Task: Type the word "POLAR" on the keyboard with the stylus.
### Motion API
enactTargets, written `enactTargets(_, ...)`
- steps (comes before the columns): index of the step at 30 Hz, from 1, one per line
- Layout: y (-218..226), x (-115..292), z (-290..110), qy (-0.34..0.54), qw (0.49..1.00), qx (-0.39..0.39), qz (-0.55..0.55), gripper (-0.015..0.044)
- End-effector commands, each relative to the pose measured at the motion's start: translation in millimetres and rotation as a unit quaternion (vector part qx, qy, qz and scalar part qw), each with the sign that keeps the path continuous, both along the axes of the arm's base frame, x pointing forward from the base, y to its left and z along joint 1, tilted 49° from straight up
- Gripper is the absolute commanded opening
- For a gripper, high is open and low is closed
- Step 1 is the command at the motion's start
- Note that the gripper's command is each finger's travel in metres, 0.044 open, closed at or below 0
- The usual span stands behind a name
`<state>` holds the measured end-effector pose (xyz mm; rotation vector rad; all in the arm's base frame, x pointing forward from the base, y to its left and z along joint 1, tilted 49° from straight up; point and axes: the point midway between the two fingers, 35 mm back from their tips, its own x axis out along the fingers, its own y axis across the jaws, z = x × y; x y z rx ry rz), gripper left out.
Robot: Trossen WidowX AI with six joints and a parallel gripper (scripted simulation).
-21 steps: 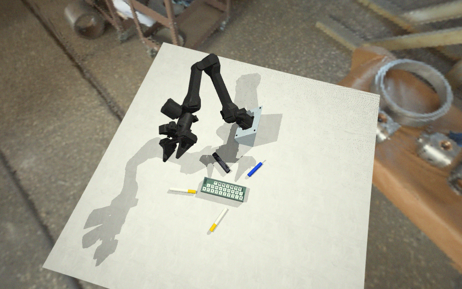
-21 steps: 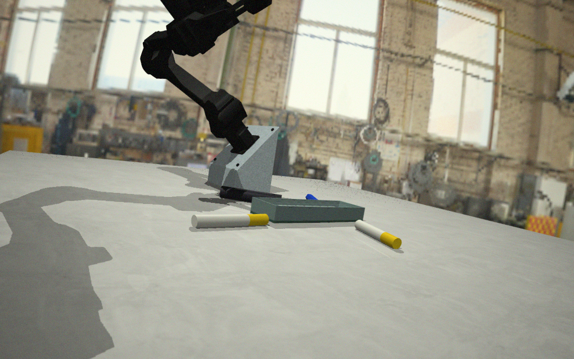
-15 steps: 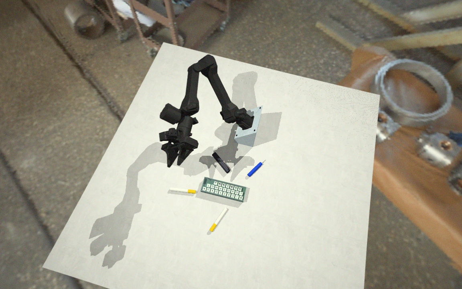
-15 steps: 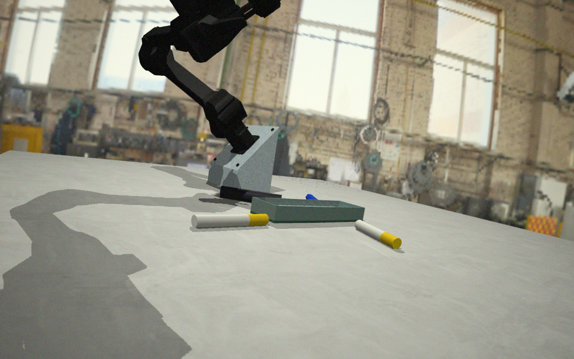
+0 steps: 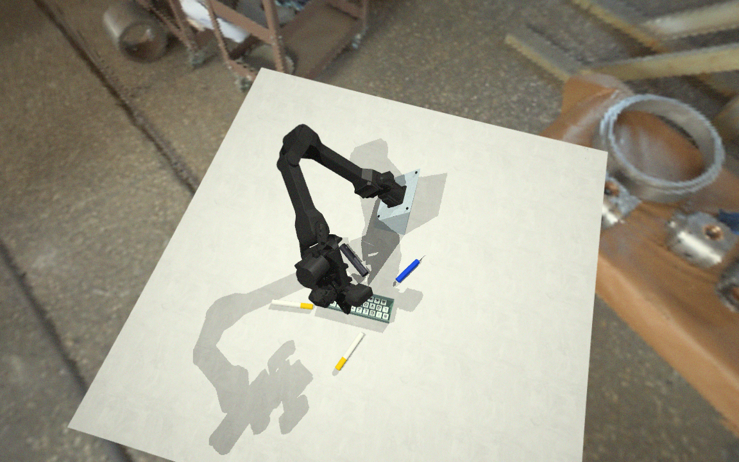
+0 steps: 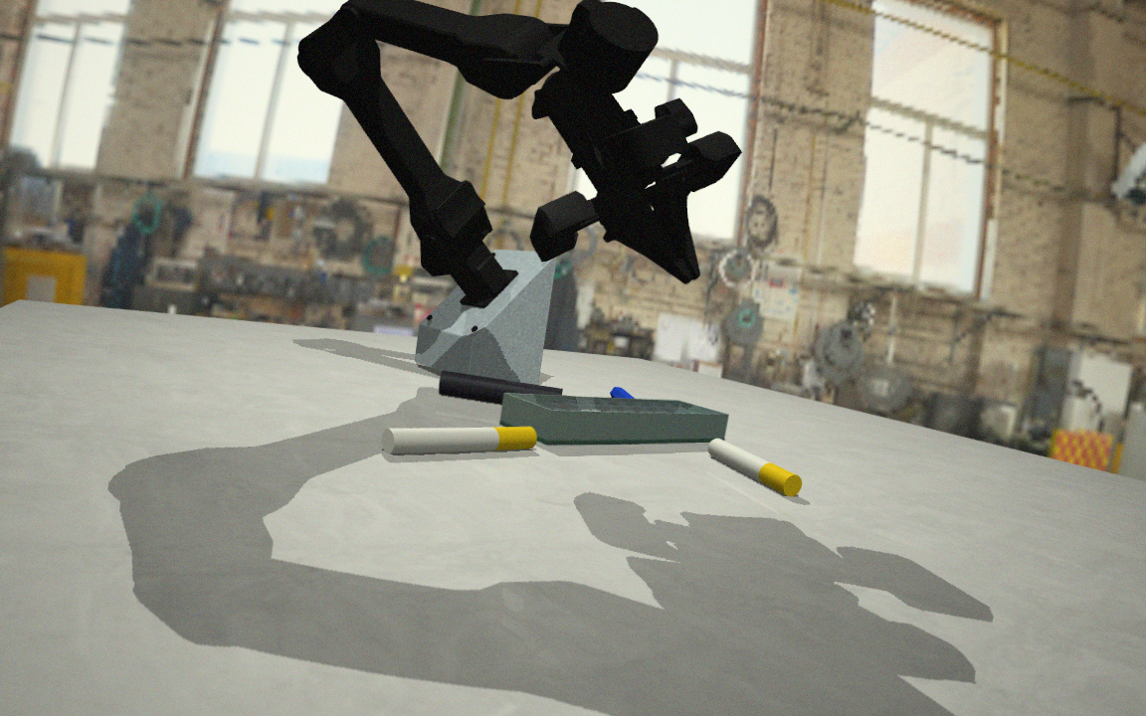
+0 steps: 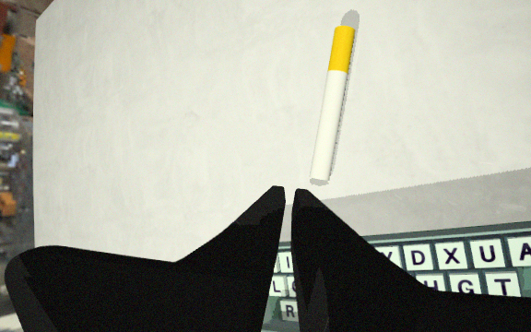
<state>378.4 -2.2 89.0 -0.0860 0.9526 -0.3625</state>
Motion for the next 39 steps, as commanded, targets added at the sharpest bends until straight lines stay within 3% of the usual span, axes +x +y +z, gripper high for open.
enactTargets(1,-1,-13,-53,0.115,0.991,-0.067,-0.03,0.0)
enactTargets(8,-8,-43,-118,0.275,0.937,-0.213,-0.046,0.0)
enactTargets(11,-9,-49,-129,0.303,0.919,-0.248,-0.043,0.0)
enactTargets(22,-9,-49,-129,0.303,0.919,-0.248,-0.043,0.0)
enactTargets(28,-52,-50,-80,0.303,0.919,-0.249,-0.044,0.0)
enactTargets(39,-54,-50,-78,0.303,0.919,-0.249,-0.044,0.0)
